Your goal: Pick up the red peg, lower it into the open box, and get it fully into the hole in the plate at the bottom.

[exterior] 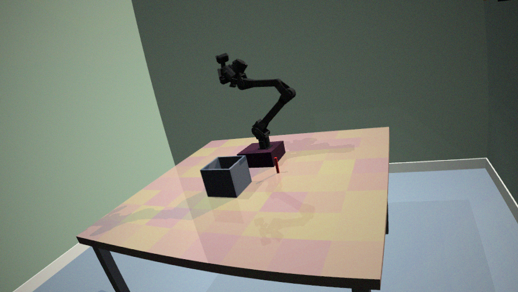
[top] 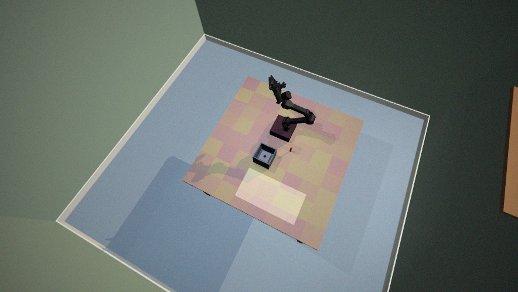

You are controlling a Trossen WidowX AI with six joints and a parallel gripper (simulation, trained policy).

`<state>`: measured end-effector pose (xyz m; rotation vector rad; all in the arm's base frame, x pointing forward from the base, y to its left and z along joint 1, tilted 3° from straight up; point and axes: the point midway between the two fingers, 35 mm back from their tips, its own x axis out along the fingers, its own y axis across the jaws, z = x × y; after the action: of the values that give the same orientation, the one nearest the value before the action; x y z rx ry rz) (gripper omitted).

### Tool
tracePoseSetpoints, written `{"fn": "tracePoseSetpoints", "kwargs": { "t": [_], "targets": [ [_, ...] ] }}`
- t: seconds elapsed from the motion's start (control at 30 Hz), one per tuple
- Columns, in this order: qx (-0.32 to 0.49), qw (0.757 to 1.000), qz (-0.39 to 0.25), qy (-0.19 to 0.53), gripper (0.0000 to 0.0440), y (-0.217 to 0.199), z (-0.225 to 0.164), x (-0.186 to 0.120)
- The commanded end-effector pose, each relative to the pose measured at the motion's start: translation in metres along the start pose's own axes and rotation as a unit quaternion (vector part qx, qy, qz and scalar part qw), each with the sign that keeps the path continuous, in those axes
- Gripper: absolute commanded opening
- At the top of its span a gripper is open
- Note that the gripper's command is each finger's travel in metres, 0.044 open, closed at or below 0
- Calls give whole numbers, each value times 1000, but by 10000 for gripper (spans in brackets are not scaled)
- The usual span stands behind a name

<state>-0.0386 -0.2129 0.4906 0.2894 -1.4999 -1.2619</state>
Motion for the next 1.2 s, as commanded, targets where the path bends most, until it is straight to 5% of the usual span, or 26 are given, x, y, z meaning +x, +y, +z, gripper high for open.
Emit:
{"fn": "tracePoseSetpoints", "kwargs": {
  "t": [0.0,0.53,1.17],
  "targets": [
    [45,998,-3,41,440,7,-16,-3],
    [237,943,-52,227,440,35,-85,-37],
    [403,793,-167,425,440,68,-147,-110]
  ]
}}
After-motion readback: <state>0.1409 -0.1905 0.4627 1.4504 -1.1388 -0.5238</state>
